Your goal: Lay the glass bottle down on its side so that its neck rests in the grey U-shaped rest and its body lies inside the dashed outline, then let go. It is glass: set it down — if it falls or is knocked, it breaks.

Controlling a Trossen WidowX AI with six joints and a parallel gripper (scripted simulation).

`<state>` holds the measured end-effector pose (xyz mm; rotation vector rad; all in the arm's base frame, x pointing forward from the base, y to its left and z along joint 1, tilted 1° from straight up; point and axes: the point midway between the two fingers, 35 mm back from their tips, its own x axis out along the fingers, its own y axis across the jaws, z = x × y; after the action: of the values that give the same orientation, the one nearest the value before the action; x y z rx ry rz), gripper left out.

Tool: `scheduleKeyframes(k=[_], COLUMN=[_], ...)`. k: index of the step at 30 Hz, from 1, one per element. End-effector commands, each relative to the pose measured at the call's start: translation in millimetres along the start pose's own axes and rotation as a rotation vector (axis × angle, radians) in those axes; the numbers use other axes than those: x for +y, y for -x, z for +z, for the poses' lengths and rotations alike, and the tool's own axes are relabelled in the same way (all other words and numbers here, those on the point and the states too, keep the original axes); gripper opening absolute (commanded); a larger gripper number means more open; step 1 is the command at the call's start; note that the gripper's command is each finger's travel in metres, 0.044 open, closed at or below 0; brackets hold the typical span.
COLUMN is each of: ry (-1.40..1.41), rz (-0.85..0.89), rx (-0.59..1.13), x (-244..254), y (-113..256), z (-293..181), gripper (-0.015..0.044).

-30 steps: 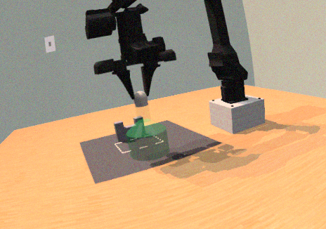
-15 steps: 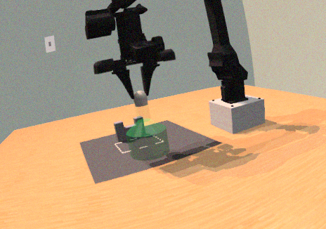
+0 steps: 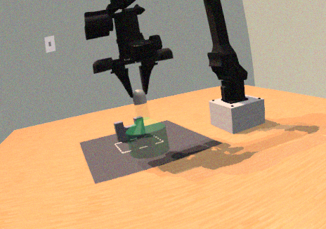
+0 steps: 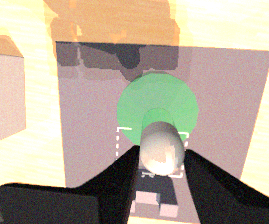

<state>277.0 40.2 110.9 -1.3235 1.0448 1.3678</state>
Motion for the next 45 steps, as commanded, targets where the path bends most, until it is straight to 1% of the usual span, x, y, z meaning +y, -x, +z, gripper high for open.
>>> scheduleKeyframes(k=[1, 45], ry=[-0.003, 0.027], rz=[-0.001, 0.010], rx=[0.012, -0.091], x=[-0.5, -0.4], y=[2.7, 6.3], z=[-9.0, -38.6], gripper=[0.0132, 0.0132])
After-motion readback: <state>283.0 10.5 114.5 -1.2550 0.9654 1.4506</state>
